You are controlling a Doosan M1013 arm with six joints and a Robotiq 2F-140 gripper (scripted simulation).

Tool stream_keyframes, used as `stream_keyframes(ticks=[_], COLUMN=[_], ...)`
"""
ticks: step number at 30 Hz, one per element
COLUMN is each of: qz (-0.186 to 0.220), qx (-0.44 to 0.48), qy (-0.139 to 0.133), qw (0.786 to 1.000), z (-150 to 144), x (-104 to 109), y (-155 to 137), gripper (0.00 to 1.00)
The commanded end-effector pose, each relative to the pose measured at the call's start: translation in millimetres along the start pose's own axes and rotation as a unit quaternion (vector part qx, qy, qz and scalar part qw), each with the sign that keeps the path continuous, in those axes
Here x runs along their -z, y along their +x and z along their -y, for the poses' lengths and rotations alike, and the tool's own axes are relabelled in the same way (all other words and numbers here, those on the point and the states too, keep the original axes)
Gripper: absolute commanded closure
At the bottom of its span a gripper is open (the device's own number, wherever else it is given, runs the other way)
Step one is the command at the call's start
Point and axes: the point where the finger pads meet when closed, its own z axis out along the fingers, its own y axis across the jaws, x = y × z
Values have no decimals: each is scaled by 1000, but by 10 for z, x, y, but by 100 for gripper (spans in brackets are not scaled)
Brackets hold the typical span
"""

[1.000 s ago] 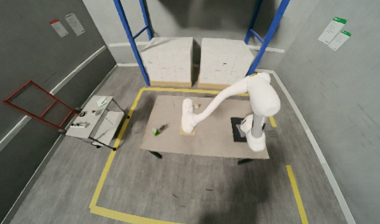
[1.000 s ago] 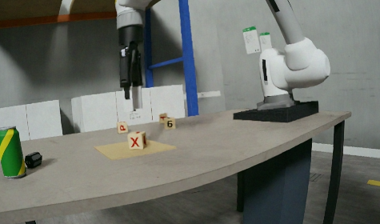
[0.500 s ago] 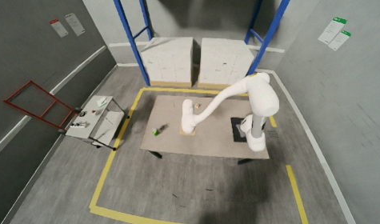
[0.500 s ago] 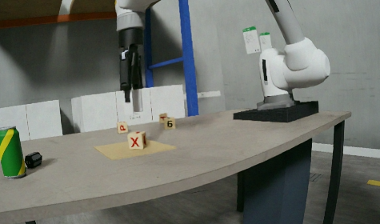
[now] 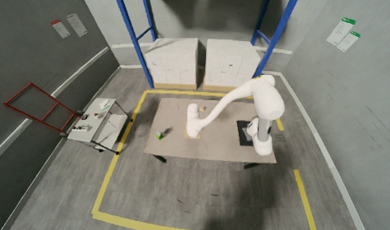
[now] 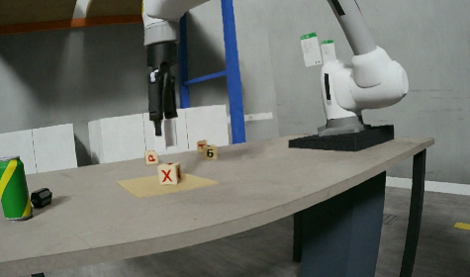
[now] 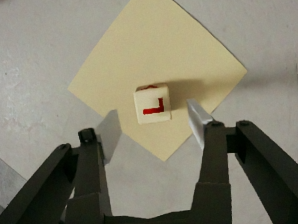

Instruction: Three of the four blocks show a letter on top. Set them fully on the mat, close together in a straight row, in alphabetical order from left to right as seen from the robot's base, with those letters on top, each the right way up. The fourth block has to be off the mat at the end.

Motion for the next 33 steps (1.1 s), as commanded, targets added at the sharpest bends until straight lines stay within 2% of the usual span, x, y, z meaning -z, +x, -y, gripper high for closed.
stream_keyframes(ticks=[1, 11, 33], qz=[0, 0, 0], qx=[0, 0, 0], qy=[1, 1, 1], qw=[1000, 1000, 1000], z=[4, 5, 5], x=[-30, -163, -233], y=[3, 3, 3], gripper=[45, 45, 45])
